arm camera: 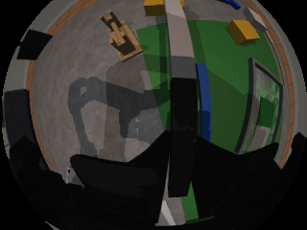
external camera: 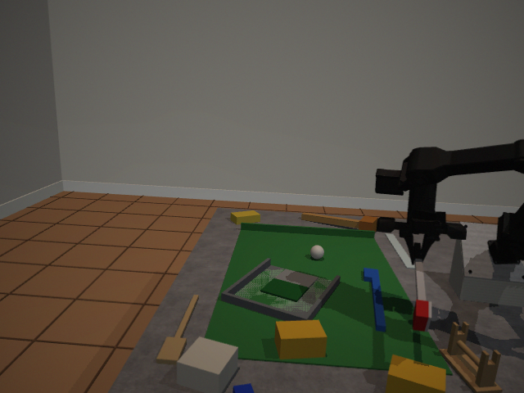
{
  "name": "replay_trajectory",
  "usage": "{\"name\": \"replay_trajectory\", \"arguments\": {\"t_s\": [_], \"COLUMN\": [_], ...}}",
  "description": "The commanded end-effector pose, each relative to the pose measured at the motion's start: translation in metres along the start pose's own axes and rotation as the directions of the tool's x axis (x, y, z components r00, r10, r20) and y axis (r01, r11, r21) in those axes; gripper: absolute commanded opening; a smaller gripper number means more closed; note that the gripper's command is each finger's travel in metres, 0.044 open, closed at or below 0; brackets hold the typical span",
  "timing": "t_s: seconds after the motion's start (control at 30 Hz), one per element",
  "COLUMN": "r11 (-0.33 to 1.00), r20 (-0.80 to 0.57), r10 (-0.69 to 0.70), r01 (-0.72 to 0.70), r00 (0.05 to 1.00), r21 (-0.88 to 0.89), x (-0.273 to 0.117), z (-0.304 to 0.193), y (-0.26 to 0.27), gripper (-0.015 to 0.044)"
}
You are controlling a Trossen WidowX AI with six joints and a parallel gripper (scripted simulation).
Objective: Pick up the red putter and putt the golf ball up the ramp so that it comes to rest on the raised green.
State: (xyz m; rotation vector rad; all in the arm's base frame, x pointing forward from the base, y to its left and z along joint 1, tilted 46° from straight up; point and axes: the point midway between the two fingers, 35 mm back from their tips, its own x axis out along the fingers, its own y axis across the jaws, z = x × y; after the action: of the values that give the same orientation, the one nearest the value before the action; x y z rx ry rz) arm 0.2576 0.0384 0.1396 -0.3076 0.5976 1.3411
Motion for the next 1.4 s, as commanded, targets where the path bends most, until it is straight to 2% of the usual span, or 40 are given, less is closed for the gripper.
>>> {"name": "replay_trajectory", "arguments": {"t_s": [0.0, 0.33, 0.7, 0.93, 1.17, 1.37], "r11": [0.981, 0.806, 0.443, 0.157, -0.133, -0.16], "r20": [-0.027, -0.092, -0.141, -0.16, -0.17, -0.17], "r10": [-0.025, -0.057, -0.067, -0.064, -0.057, -0.056], "r01": [0.03, 0.1, 0.157, 0.168, 0.161, 0.159], "r00": [0.999, 0.994, 0.988, 0.985, 0.984, 0.984], "r21": [0.189, 0.584, 0.883, 0.973, 0.978, 0.974], "x": [-0.009, -0.027, -0.046, -0.055, -0.06, -0.061], "z": [-0.024, -0.089, -0.161, -0.207, -0.251, -0.255], "y": [-0.016, -0.039, -0.047, -0.045, -0.037, -0.036], "gripper": [0.0, 0.0, 0.0, 0.0, 0.0, 0.0]}}
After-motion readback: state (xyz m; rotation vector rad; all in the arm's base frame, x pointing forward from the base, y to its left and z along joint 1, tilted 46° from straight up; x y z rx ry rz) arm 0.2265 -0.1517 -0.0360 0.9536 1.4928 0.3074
